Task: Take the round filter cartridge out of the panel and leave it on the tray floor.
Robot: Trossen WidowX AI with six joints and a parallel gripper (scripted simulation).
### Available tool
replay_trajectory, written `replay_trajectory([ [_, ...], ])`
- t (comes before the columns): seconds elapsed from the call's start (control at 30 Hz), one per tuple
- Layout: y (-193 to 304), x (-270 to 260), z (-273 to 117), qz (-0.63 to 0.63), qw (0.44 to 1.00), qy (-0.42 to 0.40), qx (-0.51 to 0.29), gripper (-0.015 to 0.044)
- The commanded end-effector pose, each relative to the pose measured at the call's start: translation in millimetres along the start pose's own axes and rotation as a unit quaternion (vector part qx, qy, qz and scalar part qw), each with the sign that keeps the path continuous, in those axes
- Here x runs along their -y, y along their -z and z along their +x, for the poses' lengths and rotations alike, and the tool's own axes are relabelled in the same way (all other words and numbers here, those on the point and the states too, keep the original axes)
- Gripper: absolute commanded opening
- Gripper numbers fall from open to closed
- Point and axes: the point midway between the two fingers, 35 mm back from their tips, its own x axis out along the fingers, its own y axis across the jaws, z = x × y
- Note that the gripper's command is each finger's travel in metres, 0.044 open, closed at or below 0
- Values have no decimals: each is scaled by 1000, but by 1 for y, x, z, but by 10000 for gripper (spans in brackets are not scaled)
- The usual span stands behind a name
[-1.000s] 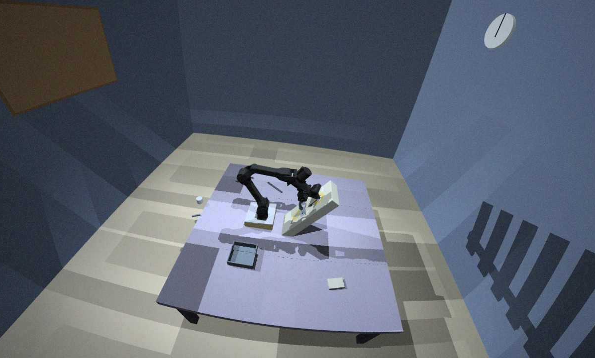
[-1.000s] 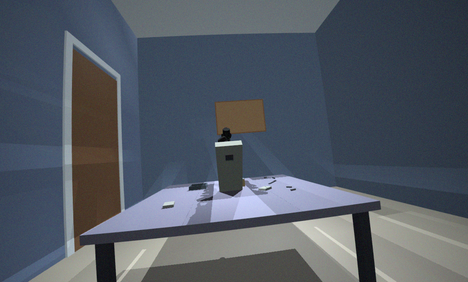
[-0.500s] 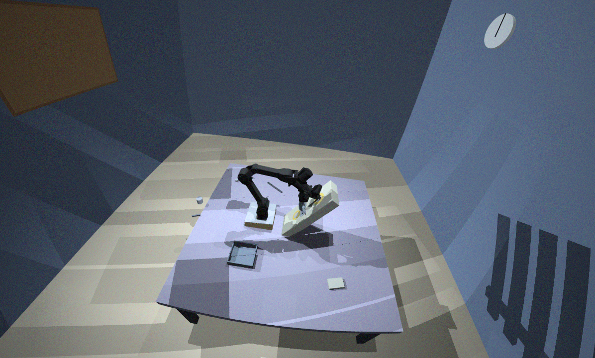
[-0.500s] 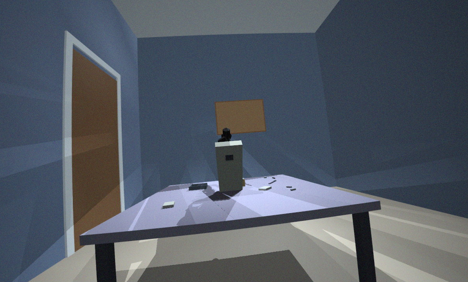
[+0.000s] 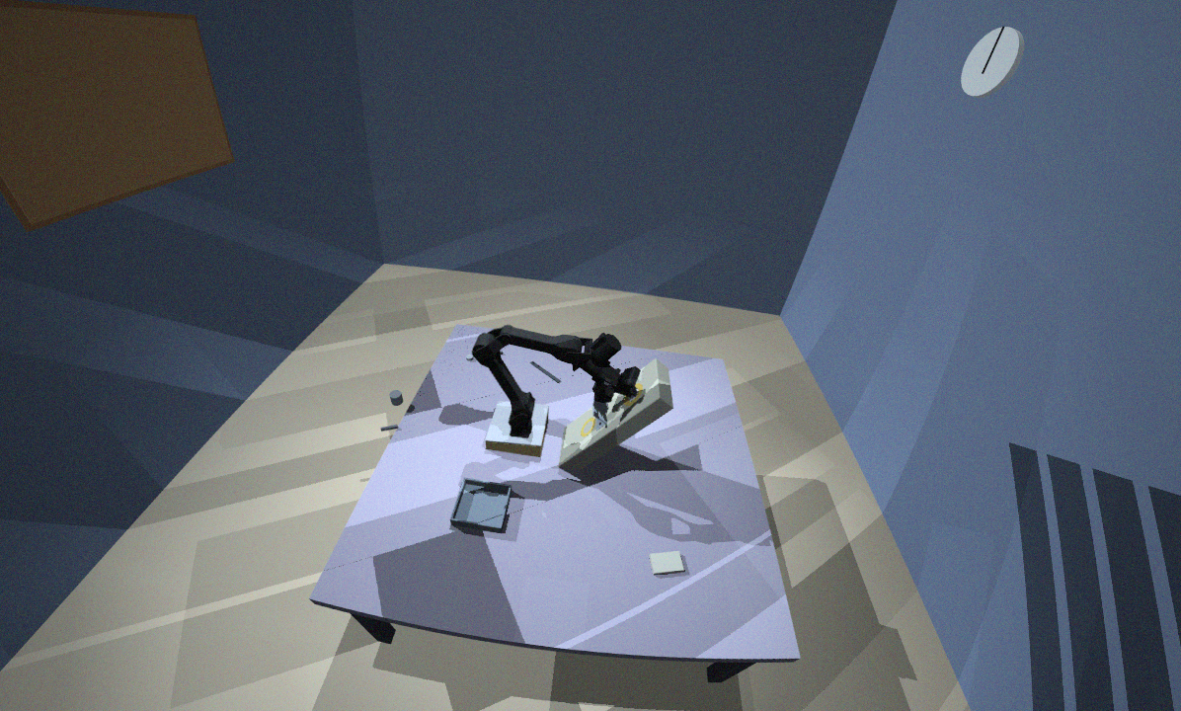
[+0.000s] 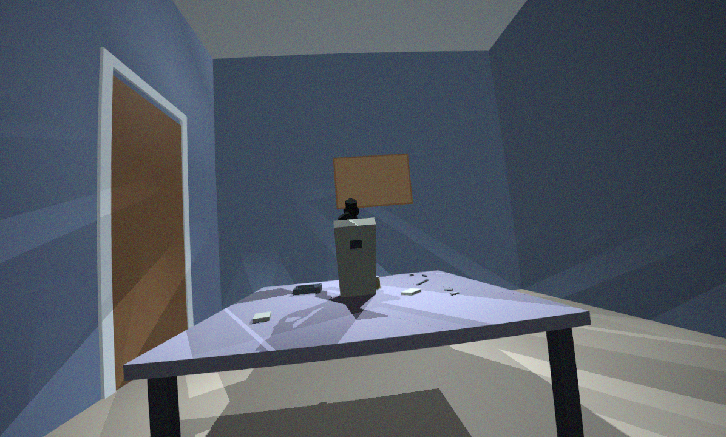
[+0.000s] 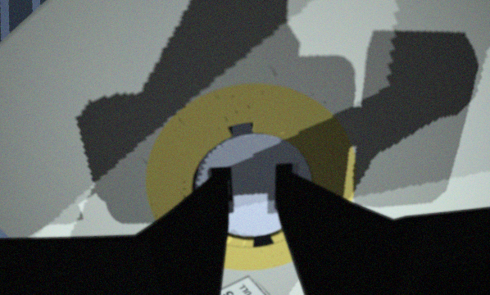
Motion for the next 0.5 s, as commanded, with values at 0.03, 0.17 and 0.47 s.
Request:
replay_trajectory([
  [0.03, 1, 0, 4, 2, 1000, 0, -2, 93],
  [0.17, 1, 0, 5, 2, 1000, 0, -2, 93],
  [0.47, 0, 0, 1, 0, 1000, 0, 0, 33],
])
